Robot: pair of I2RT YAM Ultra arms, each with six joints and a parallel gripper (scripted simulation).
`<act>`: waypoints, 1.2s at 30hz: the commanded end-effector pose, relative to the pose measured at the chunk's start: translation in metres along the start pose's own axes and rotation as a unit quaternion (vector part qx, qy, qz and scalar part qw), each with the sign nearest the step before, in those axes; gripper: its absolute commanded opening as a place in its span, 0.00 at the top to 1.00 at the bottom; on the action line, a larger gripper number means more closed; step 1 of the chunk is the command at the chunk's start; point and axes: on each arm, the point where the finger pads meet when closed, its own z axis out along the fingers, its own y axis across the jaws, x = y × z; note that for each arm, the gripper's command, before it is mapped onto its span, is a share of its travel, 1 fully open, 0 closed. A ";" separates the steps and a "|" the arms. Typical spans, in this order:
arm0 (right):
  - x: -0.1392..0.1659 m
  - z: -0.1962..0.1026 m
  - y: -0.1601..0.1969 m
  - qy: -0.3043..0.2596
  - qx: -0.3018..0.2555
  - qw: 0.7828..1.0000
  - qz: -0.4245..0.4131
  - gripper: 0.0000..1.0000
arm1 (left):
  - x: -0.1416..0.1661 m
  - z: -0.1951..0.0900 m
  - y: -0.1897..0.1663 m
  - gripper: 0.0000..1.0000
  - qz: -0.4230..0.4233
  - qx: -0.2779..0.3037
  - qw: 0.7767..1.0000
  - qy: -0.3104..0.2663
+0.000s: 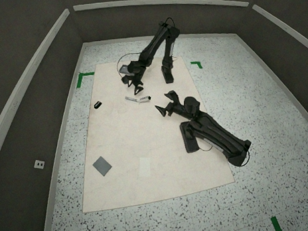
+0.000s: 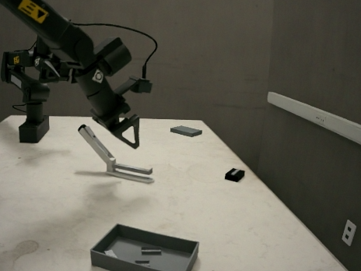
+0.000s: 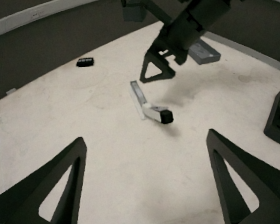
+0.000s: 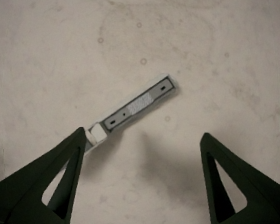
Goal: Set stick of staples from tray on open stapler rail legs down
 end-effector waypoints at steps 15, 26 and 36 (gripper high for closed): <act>-0.008 -0.007 0.000 -0.061 -0.016 0.997 -0.043 0.00 | 0.002 -0.002 0.002 0.00 -0.001 -0.003 1.000 0.003; -0.010 -0.006 0.002 -0.061 -0.018 0.997 -0.045 0.00 | 0.002 -0.002 0.002 0.00 -0.001 -0.003 1.000 0.003; -0.010 -0.006 0.002 -0.061 -0.018 0.997 -0.045 0.00 | 0.002 -0.002 0.002 0.00 -0.001 -0.003 1.000 0.003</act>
